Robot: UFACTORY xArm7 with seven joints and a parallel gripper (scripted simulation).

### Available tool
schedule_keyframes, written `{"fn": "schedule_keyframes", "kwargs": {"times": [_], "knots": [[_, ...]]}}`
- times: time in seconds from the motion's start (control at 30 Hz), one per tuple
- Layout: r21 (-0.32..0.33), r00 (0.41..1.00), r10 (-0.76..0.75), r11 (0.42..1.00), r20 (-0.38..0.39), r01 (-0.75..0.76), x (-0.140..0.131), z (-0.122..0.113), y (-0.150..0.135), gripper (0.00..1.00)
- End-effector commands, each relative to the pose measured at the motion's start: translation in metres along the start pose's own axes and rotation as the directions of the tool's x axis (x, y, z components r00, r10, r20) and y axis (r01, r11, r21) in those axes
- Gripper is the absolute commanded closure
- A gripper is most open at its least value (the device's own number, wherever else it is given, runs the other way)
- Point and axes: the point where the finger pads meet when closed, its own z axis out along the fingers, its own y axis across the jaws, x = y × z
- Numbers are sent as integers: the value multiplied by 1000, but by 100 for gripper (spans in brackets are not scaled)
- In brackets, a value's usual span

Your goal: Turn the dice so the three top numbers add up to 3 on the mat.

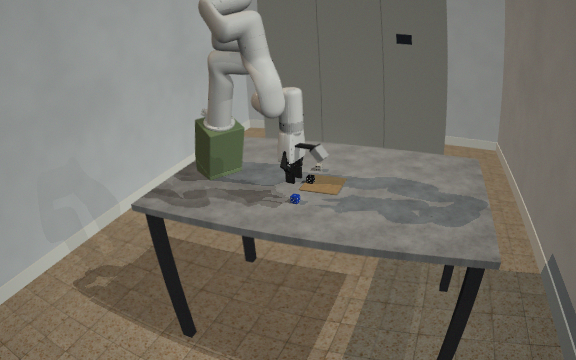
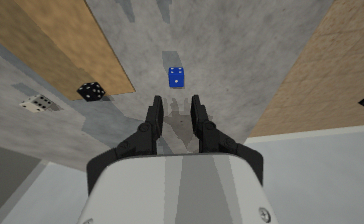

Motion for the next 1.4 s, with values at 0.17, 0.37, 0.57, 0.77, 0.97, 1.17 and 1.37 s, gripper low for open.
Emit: {"fn": "schedule_keyframes", "kwargs": {"times": [0.17,0.37,0.57,0.77,0.97,1.17,1.37], "knots": [[-1,1000,0,1000,-3,0,1,8,0,58],[-1,1000,0,1000,-3,0,1,17,0,58],[-1,1000,0,1000,-3,0,1,23,0,58],[-1,1000,0,1000,-3,0,1,33,0,58],[-1,1000,0,1000,-3,0,1,41,0,58],[-1,1000,0,1000,-3,0,1,44,0,58],[-1,1000,0,1000,-3,0,1,48,0,58]]}}
